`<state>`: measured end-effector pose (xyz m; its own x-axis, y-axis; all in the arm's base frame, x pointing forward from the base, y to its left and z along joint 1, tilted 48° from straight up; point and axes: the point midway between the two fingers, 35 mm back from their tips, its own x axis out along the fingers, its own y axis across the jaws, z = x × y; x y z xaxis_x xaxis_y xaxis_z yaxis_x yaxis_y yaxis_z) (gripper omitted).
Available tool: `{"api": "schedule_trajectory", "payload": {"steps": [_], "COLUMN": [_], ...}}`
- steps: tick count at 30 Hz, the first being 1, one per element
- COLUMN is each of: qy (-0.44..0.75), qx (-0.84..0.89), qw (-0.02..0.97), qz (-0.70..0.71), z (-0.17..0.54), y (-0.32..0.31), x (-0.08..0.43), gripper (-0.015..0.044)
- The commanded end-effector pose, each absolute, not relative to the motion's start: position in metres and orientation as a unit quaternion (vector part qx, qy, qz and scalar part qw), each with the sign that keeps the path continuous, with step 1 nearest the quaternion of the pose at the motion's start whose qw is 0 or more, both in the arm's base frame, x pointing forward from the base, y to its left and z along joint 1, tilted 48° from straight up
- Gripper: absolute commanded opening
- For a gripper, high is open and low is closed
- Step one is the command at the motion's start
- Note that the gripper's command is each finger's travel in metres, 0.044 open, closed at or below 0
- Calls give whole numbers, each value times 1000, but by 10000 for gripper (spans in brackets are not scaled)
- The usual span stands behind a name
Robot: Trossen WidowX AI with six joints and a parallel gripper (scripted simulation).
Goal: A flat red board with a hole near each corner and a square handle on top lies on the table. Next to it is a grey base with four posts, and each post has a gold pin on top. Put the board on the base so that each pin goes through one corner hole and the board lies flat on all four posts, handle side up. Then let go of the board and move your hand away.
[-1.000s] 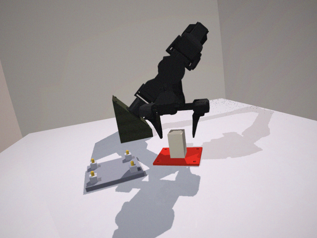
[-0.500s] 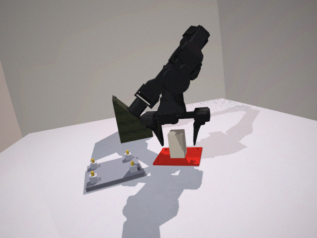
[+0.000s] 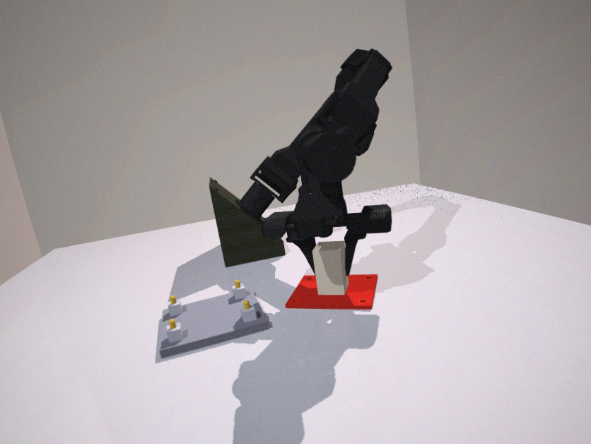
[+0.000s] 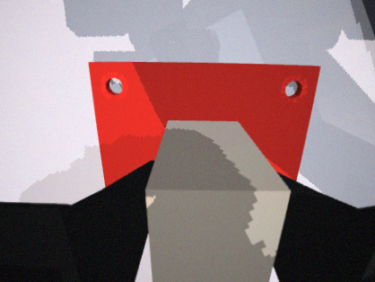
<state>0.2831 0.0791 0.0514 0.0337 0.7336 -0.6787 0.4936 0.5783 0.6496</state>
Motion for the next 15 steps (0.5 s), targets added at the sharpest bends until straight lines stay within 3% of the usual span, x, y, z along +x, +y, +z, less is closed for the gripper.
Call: {"api": "schedule_trajectory", "payload": {"steps": [1,4,10,15], "qy": [689,689,689,689], "qx": [450,450,449,449], "qw": [558,558,559,559], "qz": [105,105,104,103], "z": [50,50,55,63], "y": [80,80,74,64], "x": [281,281,282,283], "gripper": [177,157,0,0]}}
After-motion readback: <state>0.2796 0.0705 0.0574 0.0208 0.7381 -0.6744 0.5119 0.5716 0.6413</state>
